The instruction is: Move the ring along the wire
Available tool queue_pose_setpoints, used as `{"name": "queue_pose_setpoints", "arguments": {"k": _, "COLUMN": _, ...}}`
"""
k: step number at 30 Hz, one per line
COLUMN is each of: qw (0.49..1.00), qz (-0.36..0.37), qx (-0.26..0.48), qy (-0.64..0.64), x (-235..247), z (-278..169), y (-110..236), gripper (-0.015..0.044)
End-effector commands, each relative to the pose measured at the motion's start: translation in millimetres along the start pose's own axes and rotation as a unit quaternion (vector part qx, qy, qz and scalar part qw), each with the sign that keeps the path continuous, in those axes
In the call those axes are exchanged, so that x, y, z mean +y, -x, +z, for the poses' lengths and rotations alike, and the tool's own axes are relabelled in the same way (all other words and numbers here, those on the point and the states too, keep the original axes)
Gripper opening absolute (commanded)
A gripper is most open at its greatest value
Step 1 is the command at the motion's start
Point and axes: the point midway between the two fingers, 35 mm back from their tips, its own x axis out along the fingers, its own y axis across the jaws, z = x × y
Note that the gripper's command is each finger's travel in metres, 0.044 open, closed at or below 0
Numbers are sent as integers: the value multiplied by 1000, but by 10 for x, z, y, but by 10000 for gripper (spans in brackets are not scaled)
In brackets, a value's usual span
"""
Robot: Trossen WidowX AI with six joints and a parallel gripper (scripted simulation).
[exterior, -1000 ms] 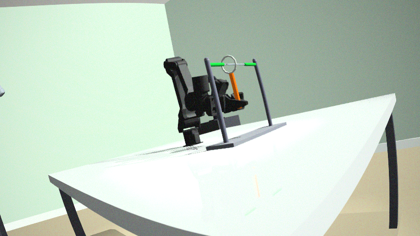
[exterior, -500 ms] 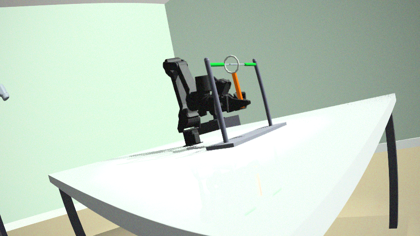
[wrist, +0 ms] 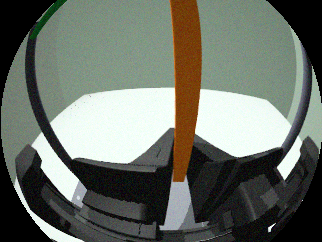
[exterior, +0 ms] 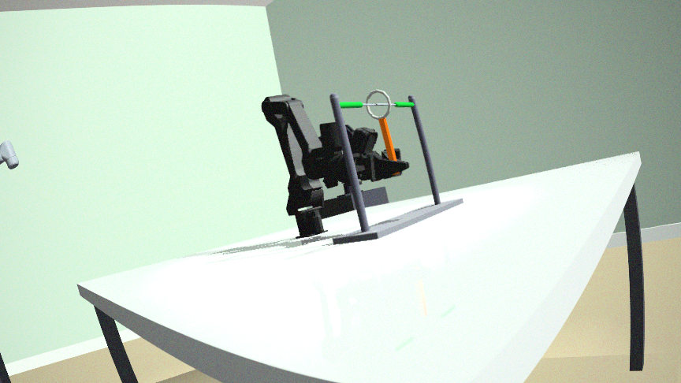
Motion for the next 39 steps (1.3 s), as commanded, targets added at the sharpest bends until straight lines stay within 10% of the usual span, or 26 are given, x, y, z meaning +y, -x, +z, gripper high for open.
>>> {"name": "queue_pose_setpoints", "arguments": {"k": 1, "qw": 1000, "qz": -1, "qx": 0, "qy": -3, "x": 33, "z": -1, "y": -1, "gripper": -150}}
{"name": "queue_pose_setpoints", "arguments": {"k": 39, "qw": 1000, "qz": 11, "qx": 2, "qy": -2, "x": 414, "z": 7, "y": -22, "gripper": -150}}
